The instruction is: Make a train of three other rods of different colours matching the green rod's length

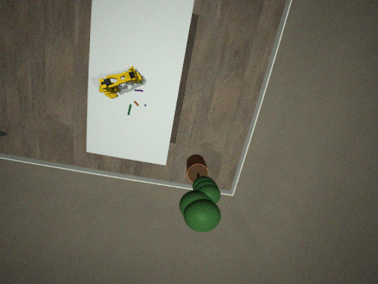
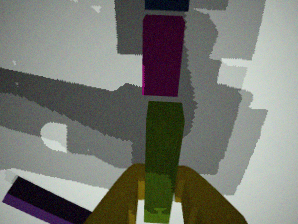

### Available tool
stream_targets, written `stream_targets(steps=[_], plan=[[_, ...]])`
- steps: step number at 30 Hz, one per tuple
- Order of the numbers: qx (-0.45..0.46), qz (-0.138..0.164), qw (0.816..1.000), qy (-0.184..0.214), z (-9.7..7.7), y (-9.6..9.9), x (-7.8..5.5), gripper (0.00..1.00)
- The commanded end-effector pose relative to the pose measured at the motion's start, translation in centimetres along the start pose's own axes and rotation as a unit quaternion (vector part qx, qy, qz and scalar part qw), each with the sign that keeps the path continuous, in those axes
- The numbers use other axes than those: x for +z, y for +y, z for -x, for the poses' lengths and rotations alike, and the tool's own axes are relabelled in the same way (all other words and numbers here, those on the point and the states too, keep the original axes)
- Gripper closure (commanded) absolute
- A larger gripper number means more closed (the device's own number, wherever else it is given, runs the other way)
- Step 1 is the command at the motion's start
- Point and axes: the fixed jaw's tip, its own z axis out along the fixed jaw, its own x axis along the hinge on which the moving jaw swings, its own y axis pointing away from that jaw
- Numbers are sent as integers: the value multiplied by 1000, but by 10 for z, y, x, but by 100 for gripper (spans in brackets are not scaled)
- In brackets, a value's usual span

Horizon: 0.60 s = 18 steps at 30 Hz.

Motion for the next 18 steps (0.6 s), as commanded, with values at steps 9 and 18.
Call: stream_targets(steps=[9,18], plan=[[1,-58,998,11,-4,-18,-14,100],[1,-58,998,11,-4,-18,-12,100]])
